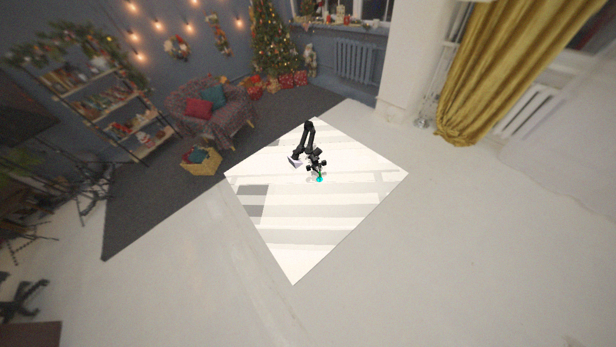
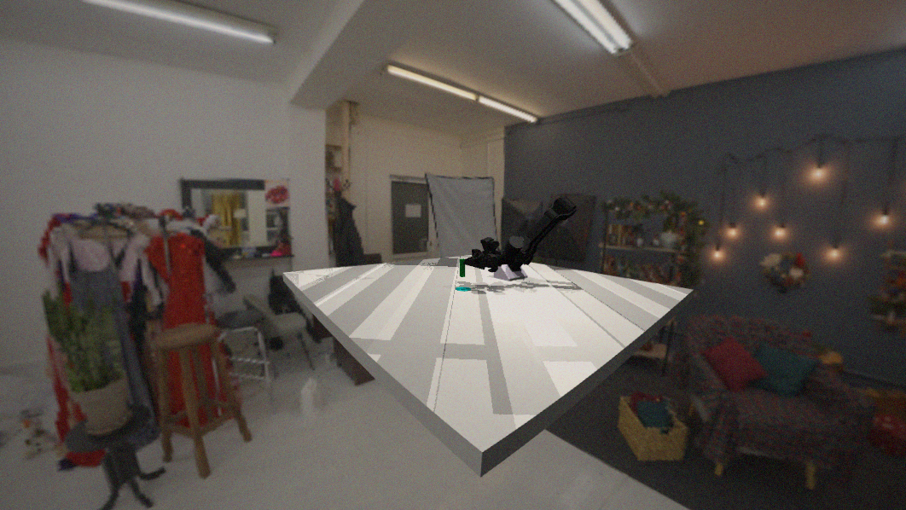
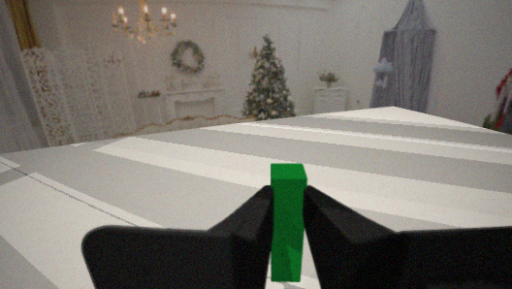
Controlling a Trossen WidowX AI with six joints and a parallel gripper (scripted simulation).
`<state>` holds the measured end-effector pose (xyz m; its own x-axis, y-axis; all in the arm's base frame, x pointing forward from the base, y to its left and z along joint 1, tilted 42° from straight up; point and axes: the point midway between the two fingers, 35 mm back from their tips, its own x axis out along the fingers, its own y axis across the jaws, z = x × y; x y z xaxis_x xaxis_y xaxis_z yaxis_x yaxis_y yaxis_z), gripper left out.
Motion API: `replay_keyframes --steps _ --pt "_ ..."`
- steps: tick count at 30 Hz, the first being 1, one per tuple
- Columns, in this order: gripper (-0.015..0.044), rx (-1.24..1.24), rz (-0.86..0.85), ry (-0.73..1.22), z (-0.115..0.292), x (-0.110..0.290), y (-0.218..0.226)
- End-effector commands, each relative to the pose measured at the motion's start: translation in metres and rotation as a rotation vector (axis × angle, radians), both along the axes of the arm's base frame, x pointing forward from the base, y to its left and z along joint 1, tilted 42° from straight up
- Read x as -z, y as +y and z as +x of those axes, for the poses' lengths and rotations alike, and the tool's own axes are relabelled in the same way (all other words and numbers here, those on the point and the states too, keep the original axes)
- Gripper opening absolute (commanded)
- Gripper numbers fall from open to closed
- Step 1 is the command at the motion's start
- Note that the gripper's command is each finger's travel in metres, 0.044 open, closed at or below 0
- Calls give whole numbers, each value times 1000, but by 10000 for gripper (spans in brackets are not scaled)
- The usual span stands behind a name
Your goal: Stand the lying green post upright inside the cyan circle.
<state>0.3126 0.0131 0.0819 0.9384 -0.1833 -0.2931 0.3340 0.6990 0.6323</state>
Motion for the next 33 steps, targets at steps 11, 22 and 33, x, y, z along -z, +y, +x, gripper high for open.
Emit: replay_keyframes --steps 11,22,33 --pt "23 8 0 5 -10 23 17" --pt "23 -1 0 2 -10 37 29" --pt "23 -2 0 2 -10 38 30"
